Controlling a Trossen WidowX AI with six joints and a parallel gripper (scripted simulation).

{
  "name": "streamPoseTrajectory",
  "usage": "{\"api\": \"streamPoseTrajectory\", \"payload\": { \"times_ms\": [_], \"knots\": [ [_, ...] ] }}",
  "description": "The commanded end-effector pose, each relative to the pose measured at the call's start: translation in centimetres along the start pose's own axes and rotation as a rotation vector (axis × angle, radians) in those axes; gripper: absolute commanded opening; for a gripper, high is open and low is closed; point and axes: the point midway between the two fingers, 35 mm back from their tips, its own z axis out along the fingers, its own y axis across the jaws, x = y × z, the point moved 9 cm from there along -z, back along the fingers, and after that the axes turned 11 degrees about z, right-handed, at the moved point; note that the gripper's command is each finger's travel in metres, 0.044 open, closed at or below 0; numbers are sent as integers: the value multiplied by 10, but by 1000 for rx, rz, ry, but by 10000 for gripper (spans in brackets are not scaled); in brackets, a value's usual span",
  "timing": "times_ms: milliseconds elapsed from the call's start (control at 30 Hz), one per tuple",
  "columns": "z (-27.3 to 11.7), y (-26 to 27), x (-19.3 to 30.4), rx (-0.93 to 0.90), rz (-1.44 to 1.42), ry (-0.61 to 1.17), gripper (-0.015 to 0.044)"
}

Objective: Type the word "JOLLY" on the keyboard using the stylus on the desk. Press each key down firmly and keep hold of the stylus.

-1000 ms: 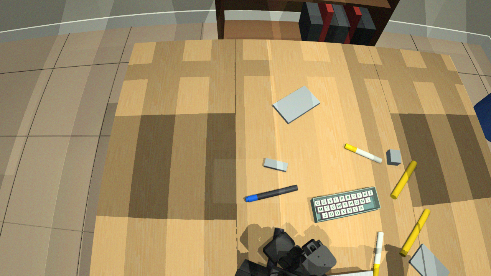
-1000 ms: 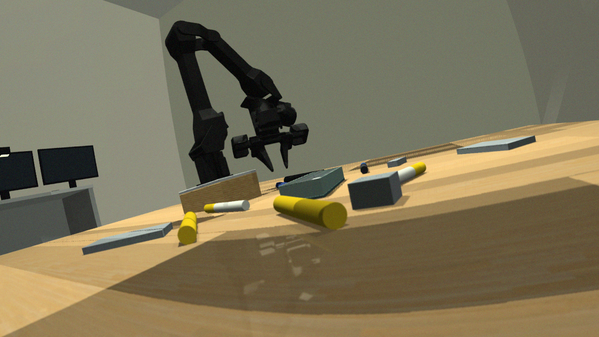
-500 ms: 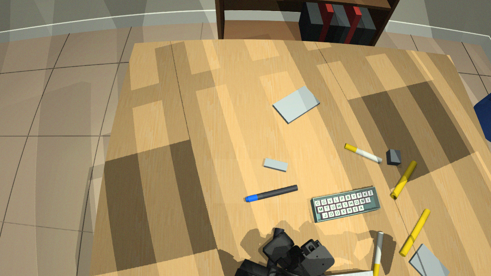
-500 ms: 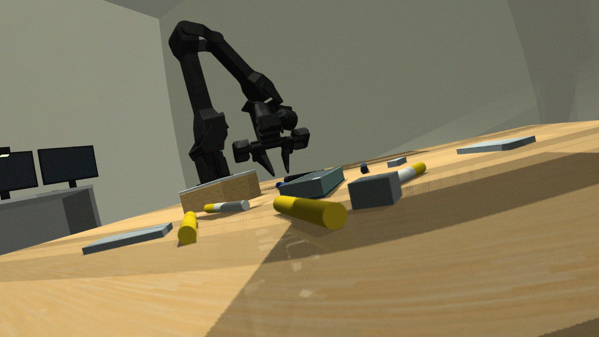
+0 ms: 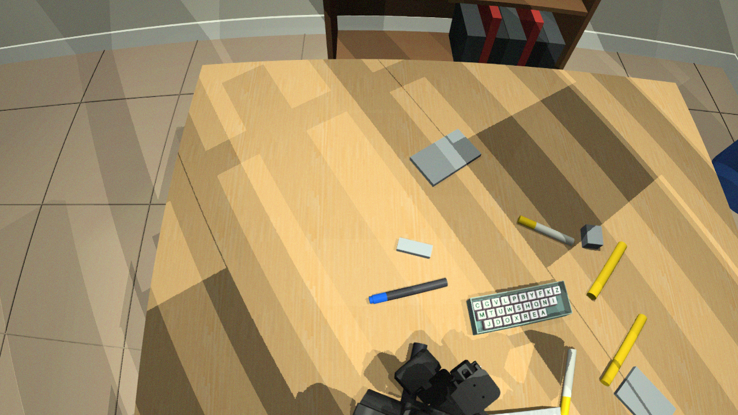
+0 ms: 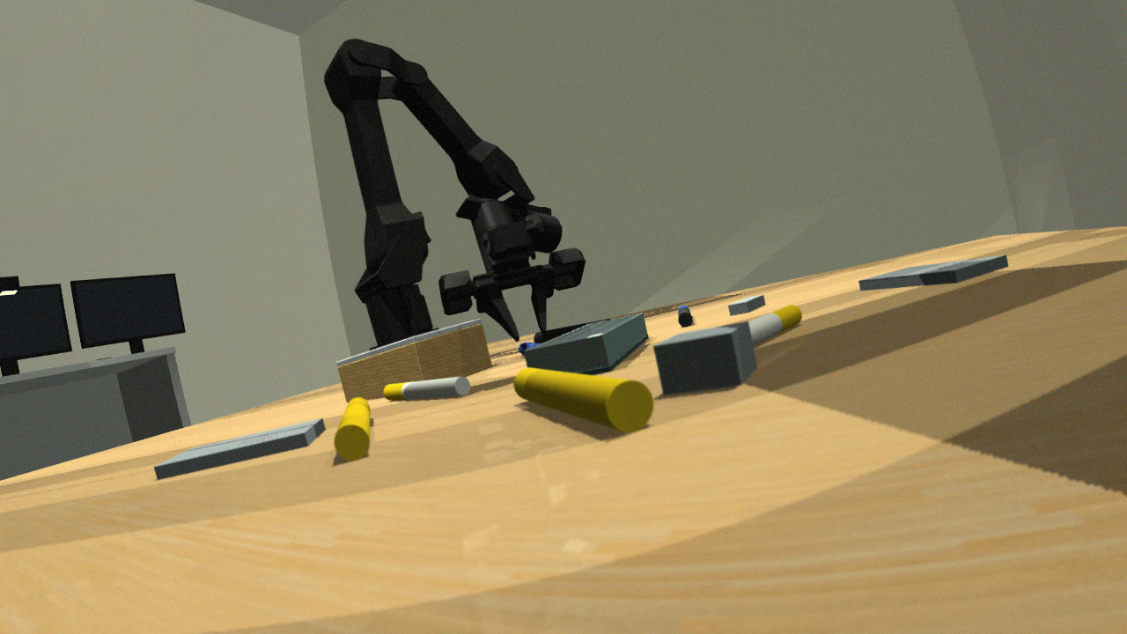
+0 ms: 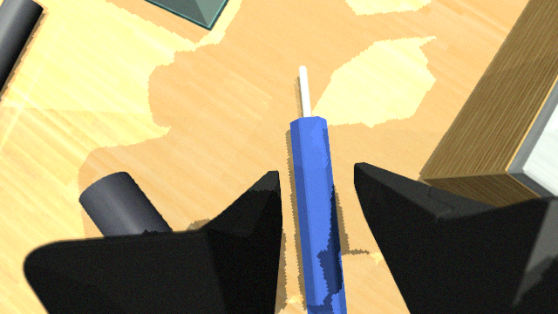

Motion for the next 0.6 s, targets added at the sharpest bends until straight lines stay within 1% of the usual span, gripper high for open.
{"api": "streamPoseTrajectory", "payload": {
  "times_ms": [0,567],
  "knots": [
    [4,-1,2,0,3,-5,150],
    [15,-2,8,0,2,-5,150]
  ]
}}
